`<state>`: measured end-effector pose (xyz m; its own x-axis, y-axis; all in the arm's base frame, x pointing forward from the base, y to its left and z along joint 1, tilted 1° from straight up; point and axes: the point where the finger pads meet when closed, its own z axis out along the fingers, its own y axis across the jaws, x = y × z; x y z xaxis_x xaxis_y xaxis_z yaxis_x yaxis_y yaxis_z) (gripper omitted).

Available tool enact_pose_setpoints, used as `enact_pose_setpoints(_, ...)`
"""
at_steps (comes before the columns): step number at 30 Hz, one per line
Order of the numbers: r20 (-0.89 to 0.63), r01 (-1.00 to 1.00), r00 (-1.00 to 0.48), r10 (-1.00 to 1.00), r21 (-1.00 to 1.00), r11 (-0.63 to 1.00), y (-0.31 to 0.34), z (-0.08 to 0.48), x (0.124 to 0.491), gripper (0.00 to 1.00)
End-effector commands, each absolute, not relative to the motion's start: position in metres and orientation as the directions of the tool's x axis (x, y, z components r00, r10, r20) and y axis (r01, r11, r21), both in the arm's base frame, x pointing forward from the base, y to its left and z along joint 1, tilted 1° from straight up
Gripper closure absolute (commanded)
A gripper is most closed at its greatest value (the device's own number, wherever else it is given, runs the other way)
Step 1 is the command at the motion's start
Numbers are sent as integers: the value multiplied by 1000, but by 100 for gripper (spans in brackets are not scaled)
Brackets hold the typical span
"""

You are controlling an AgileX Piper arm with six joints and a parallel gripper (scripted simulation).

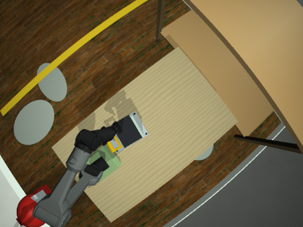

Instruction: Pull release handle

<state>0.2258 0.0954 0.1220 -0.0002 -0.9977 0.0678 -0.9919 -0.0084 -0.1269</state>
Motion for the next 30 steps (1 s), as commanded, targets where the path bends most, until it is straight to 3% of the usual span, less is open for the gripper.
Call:
enact_pose_setpoints(1,46,-996,-30,-998,-88,25,91,119,192,0)
enact_pose_setpoints(4,27,-997,-67,-997,-28,66,84,110,154,0)
enact_pose_setpoints(12,21,-996,-86,-996,3,86,81,105,135,0)
enact_pose_setpoints(13,21,-996,-86,-996,3,86,81,105,135,100)
enact_pose_setpoints(30,20,-996,-86,-996,2,86,81,106,135,100)
